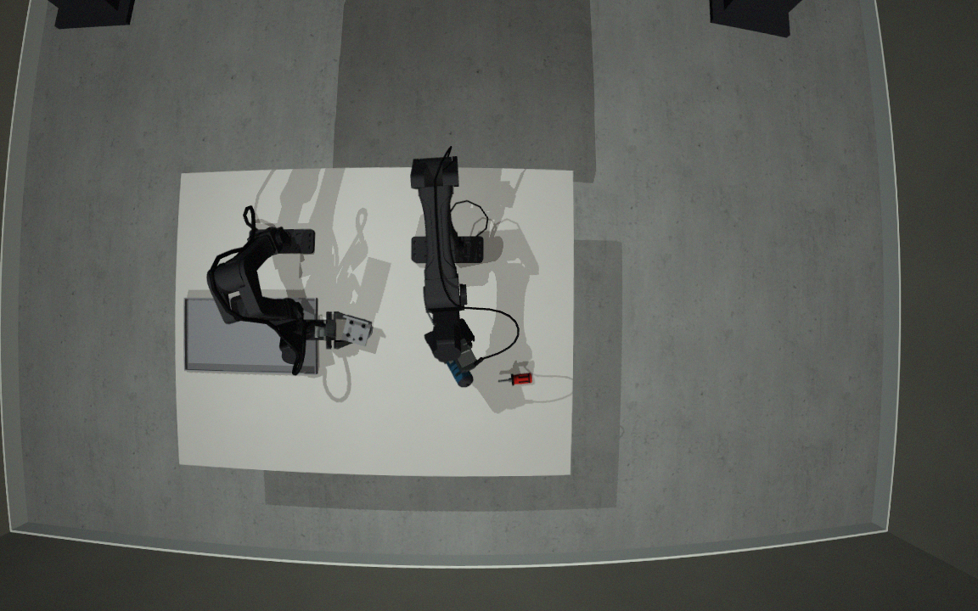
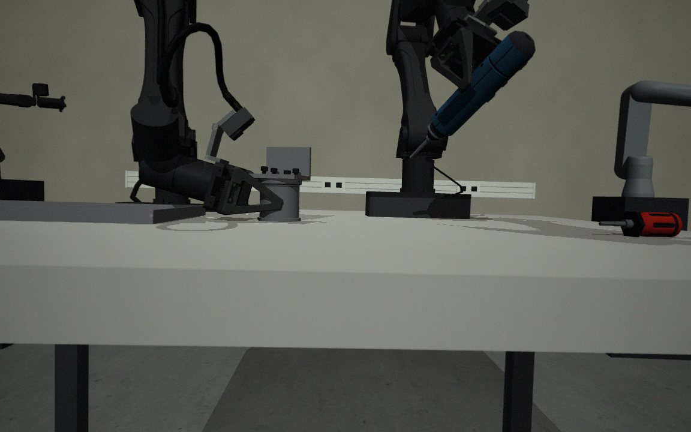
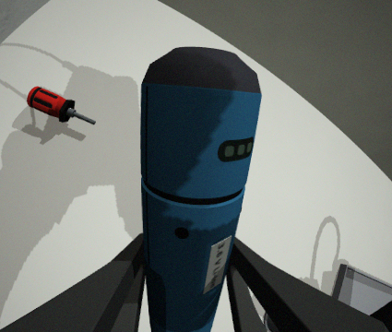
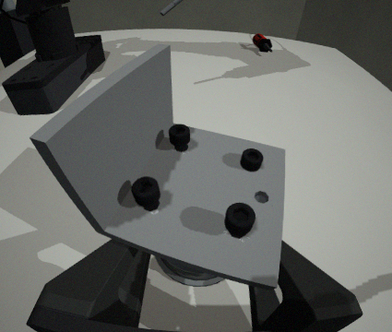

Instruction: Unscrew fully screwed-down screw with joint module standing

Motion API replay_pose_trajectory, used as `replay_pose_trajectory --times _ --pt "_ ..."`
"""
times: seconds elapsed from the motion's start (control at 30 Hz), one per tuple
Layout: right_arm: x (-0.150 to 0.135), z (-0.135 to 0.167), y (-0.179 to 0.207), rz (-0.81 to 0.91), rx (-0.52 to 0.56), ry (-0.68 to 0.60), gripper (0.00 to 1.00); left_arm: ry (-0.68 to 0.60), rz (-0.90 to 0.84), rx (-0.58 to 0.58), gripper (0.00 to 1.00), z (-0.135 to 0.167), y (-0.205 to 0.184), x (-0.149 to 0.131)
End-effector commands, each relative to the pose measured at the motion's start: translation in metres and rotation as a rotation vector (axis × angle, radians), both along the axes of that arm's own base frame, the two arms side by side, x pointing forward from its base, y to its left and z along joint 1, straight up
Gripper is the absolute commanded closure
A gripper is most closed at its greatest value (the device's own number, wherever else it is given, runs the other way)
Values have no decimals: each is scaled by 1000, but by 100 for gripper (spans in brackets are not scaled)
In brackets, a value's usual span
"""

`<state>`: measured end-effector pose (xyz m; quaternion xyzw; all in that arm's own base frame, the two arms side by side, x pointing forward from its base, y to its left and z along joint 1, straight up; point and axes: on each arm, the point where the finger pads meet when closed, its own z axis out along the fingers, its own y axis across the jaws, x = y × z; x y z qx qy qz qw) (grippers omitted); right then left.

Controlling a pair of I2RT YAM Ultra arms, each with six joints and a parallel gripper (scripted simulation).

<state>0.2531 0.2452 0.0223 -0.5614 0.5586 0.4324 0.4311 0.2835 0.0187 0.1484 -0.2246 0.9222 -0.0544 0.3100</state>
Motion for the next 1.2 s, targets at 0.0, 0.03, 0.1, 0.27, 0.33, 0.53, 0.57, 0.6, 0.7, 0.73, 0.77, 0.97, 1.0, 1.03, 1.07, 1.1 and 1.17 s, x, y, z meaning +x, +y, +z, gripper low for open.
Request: replay_pose_trajectory --times 0.0,0.03,0.1,0.27,0.33,0.53,0.57,0.6,0.7,0.73,0.77,0.97,1.0,1.03,1.07,1.1,1.17 --pt "-1 3 1 8 7 -8 41 -113 -37 25 58 19 -5 15" --pt "-1 3 1 8 7 -8 41 -116 -54 26 58 17 -9 13" --pt "-1 3 1 8 7 -8 41 -140 -87 30 58 20 -16 13" --pt "-1 3 1 8 7 -8 41 -200 -162 50 58 28 -32 12" --pt "-1 3 1 8 7 -8 41 -224 -192 58 58 31 -39 12" --pt "-1 3 1 8 7 -8 41 -279 -206 62 58 52 -43 18" --pt "-1 3 1 8 7 -8 41 -259 -222 63 58 39 -46 13" --pt "-1 3 1 8 7 -8 41 -261 -239 63 58 36 -50 11" --pt "-1 3 1 8 7 -8 41 -299 -285 68 58 41 -60 8" --pt "-1 3 1 8 7 -8 41 -337 -298 71 58 54 -64 10" --pt "-1 3 1 8 7 -8 41 -351 -308 73 58 59 -67 10" --pt "-1 3 1 8 7 -8 41 -430 -381 87 58 72 -83 7" --pt "-1 3 1 8 7 -8 41 -430 -381 87 58 72 -83 7" --pt "-1 3 1 8 7 -8 41 -426 -381 87 58 71 -83 7" --pt "-1 3 1 8 7 -8 41 -426 -381 87 58 71 -83 7" --pt "-1 3 1 8 7 -8 41 -426 -381 87 58 71 -83 7" --pt "-1 3 1 8 7 -8 41 -414 -414 88 58 55 -89 0"
